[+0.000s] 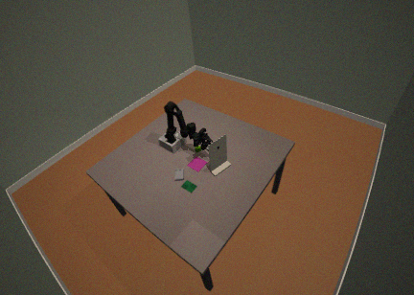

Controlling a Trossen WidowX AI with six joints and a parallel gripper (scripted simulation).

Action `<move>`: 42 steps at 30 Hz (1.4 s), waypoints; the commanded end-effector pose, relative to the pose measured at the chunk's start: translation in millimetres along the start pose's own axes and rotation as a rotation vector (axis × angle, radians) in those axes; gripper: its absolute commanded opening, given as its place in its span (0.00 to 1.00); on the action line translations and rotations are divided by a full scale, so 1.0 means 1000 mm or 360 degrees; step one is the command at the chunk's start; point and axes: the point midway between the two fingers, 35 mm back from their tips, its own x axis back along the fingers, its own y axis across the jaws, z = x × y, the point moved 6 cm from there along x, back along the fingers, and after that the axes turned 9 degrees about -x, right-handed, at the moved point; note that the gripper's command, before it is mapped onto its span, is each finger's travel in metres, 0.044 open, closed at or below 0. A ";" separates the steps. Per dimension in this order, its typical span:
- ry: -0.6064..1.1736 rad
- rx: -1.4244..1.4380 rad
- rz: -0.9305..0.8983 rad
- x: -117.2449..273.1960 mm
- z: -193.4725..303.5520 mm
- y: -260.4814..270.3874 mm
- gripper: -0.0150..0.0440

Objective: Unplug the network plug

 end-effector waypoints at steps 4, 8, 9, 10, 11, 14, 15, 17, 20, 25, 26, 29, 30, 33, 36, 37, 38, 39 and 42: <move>0.0004 0.0002 0.0002 -0.013 -0.003 0.000 0.52; 0.0005 0.0001 0.0001 -0.019 -0.004 0.001 0.52; 0.0005 0.0000 0.0001 -0.021 -0.005 0.001 0.52; 0.0005 0.0000 0.0000 -0.022 -0.005 0.001 0.52; 0.0006 0.0000 0.0000 -0.024 -0.006 0.001 0.52; 0.0006 -0.0001 0.0000 -0.029 -0.007 0.001 0.52; 0.0007 -0.0001 -0.0001 -0.030 -0.008 0.001 0.52; 0.0007 -0.0001 -0.0001 -0.033 -0.009 0.001 0.52; 0.0008 -0.0002 -0.0002 -0.038 -0.010 0.001 0.52; 0.0009 -0.0003 -0.0002 -0.042 -0.011 0.002 0.52; 0.0009 -0.0003 -0.0002 -0.042 -0.011 0.002 0.47; 0.0009 -0.0003 -0.0002 -0.042 -0.011 0.002 0.37; 0.0009 -0.0003 -0.0002 -0.042 -0.011 0.002 0.36; 0.0009 -0.0003 -0.0002 -0.042 -0.011 0.002 0.33; 0.0009 -0.0003 -0.0002 -0.042 -0.011 0.002 0.29; 0.0009 -0.0003 -0.0002 -0.042 -0.011 0.002 0.28; 0.0009 -0.0003 -0.0002 -0.042 -0.011 0.002 0.27; 0.0009 -0.0003 -0.0002 -0.042 -0.011 0.002 0.26; 0.0009 -0.0003 -0.0002 -0.042 -0.011 0.002 0.25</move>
